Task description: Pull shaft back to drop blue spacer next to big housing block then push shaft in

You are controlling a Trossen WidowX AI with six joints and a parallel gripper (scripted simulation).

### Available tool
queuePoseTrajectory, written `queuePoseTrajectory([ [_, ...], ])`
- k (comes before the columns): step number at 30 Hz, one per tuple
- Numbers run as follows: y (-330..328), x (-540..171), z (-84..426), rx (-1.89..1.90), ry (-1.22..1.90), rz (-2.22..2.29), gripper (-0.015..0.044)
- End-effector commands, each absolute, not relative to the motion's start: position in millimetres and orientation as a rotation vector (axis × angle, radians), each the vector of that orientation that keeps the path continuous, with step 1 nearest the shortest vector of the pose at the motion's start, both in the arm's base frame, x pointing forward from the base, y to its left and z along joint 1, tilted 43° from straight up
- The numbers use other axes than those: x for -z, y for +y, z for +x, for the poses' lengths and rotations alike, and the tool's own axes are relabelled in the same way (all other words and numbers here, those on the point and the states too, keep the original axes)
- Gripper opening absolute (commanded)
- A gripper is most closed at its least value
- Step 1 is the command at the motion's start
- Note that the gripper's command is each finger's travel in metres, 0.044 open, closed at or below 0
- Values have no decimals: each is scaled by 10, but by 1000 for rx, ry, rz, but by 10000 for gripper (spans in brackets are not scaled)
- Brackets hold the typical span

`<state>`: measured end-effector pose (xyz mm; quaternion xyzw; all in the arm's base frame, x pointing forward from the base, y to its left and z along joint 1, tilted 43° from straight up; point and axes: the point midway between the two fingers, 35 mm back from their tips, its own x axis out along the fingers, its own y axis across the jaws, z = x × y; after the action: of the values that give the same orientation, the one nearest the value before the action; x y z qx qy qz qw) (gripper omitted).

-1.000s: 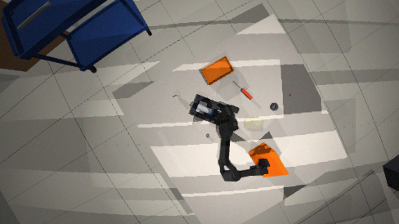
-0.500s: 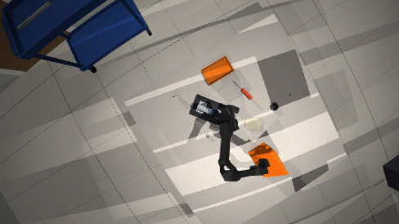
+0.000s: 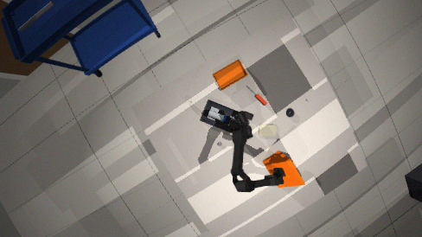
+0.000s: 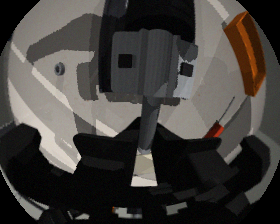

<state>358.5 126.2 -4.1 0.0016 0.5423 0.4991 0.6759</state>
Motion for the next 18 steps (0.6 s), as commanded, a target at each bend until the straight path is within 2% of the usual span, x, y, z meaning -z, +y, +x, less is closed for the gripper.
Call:
queuePoseTrajectory([
  [1,1250,47,3582,-1121,1219,1,0],
  [18,1241,54,3569,-1121,1219,1,0],
])
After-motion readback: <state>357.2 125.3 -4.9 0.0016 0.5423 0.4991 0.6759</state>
